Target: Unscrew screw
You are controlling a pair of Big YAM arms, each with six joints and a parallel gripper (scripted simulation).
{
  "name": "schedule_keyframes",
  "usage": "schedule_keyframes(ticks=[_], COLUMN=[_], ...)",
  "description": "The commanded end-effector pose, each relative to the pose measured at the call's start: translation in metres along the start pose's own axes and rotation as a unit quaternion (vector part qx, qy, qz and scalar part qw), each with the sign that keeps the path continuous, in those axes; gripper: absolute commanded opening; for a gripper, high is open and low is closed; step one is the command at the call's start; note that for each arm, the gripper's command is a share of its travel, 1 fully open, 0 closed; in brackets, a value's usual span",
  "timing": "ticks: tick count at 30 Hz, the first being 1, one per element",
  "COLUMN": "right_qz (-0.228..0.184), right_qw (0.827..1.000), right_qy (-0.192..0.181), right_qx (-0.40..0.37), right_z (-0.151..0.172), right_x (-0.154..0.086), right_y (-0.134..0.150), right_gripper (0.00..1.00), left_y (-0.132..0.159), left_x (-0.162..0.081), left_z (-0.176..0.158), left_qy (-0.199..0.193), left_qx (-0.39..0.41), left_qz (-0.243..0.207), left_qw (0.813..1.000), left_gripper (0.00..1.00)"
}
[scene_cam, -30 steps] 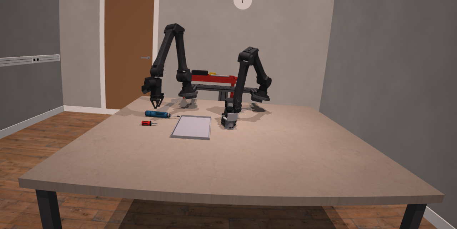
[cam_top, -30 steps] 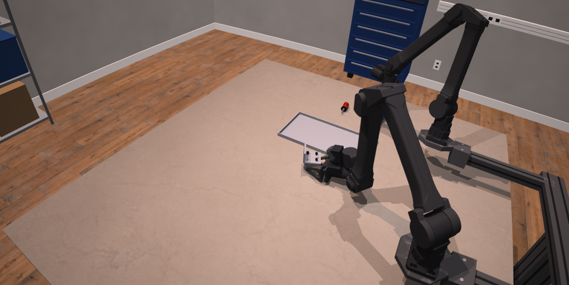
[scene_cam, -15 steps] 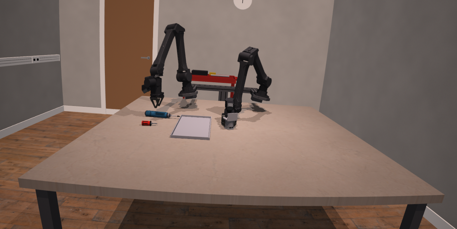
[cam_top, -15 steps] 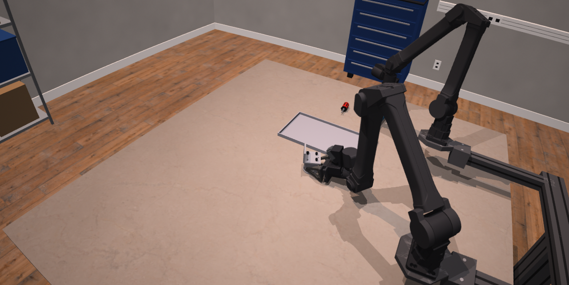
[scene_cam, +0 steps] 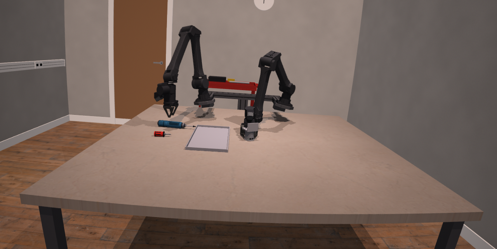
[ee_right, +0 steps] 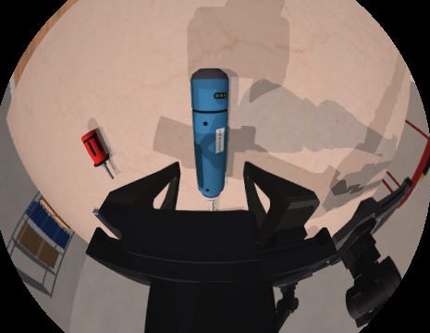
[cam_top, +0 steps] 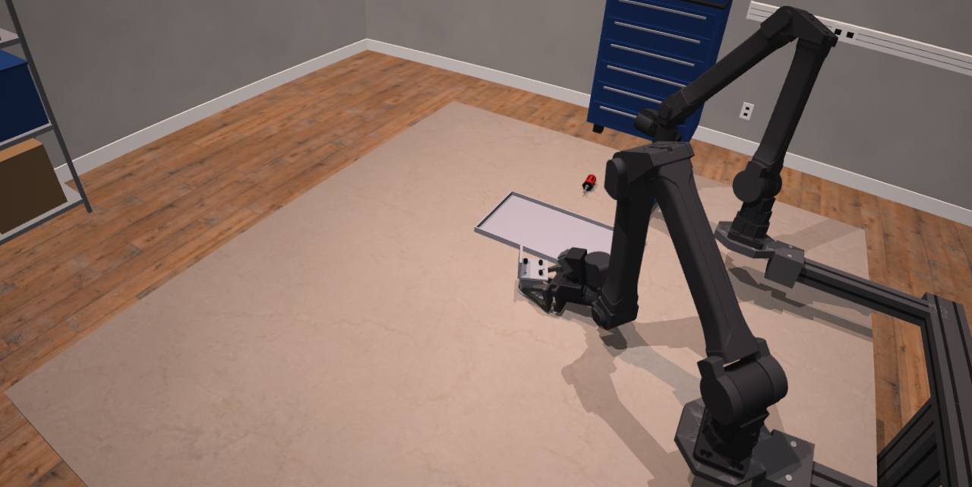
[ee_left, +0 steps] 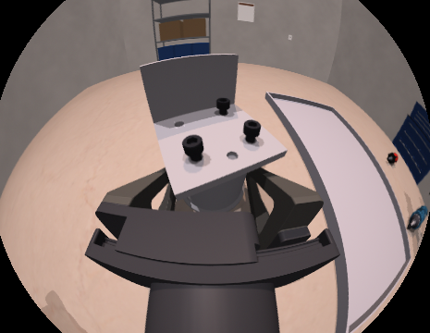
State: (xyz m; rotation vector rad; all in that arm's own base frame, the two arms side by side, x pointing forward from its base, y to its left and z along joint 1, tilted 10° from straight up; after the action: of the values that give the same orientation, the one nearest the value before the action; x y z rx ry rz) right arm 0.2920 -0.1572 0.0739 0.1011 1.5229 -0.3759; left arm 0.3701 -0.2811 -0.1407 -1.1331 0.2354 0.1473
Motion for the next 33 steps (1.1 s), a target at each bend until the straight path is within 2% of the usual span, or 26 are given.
schedule_keyframes(ticks=[1, 4, 5, 21, 22, 33], right_qz=[-0.003, -0.003, -0.003, -0.003, -0.003, -0.003], right_qw=[1.0, 1.0, 1.0, 1.0, 1.0, 1.0], right_qy=[-0.012, -0.012, -0.012, -0.012, -0.012, -0.012], right_qx=[0.003, 0.003, 0.003, 0.003, 0.003, 0.003], right_z=[0.01, 0.01, 0.01, 0.01, 0.01, 0.01], right_x=[-0.006, -0.006, -0.006, -0.006, -0.006, -0.006], right_y=[-0.0018, -0.0018, -0.0018, -0.0018, -0.0018, -0.0018], right_gripper=[0.65, 0.65, 0.65, 0.65, 0.65, 0.65], left_y=[-0.0057, -0.0057, -0.0057, -0.0057, -0.0057, -0.0057], left_x=[0.0026, 0.0026, 0.0026, 0.0026, 0.0026, 0.0026], left_z=[-0.0018, -0.0018, -0.0018, -0.0018, -0.0018, -0.0018], left_qy=[-0.001, -0.001, -0.001, -0.001, -0.001, -0.001], left_qx=[-0.004, -0.004, -0.004, -0.004, -0.004, -0.004], left_qz=[-0.007, -0.007, -0.007, -0.007, -0.007, -0.007], left_qw=[1.0, 1.0, 1.0, 1.0, 1.0, 1.0], left_gripper=[0.68, 0.68, 0.77, 0.77, 0.86, 0.86])
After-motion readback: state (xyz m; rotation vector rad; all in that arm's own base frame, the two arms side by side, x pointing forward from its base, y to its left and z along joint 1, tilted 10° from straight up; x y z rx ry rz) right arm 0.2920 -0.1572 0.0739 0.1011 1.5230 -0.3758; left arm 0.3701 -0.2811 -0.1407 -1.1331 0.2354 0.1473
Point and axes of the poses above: on each arm, the point where the finger pads meet when closed, its own x axis out along the fingers, its own z axis across the jaws, y = z × x, the point moved 10 cm from there along -x, back along the fingers, and after that the axes turned 14 degrees about x, right-handed, at the moved point
